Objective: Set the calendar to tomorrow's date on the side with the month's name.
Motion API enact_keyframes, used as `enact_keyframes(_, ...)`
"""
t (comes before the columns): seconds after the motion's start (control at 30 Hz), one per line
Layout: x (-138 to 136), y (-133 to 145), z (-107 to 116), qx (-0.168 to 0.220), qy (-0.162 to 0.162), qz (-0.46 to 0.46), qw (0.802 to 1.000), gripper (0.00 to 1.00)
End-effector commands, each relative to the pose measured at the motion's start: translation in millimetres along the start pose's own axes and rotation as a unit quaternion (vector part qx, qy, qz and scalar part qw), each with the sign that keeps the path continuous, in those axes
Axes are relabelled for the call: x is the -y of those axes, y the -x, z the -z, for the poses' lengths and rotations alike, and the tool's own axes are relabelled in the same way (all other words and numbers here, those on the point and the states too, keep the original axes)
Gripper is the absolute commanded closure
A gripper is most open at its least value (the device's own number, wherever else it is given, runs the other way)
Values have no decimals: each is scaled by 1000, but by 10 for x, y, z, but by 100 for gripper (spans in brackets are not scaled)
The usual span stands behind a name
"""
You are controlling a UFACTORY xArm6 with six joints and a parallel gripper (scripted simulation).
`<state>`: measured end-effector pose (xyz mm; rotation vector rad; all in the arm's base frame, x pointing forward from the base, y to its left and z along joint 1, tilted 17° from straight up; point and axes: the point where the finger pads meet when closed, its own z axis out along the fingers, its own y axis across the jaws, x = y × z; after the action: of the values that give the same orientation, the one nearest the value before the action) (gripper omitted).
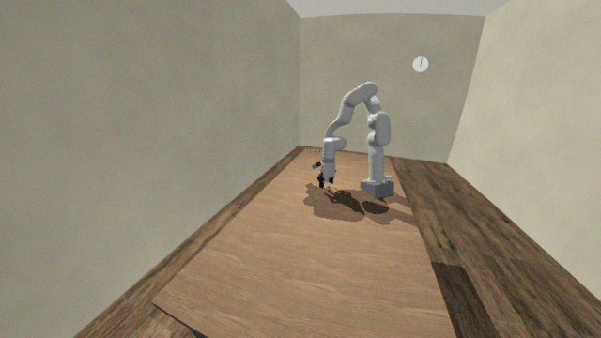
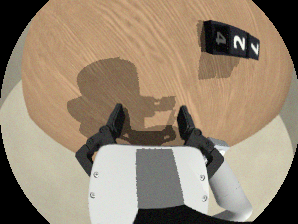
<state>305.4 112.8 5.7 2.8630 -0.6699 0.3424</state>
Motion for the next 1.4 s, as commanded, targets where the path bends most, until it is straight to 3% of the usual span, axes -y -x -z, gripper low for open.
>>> enact_keyframes(0.0, 11, -9, 120, -1, -1, 0, 1000, 0)
enact_keyframes(0.47, 11, -11, 340, -1, -1, -4, 1000, 0)
enact_keyframes(0.73, 16, -53, 340, -1, -2, -104, 995, 0)
enact_keyframes(0.83, 46, -265, 340, -1, -2, -112, 994, 0)
enact_keyframes(1.0, 50, -299, 340, -1, -2, -124, 992, 0)
enact_keyframes(1.23, 56, -338, 340, 0, -2, -214, 977, 0)
enact_keyframes(1.37, 88, -575, 341, 0, -2, -223, 975, 0)
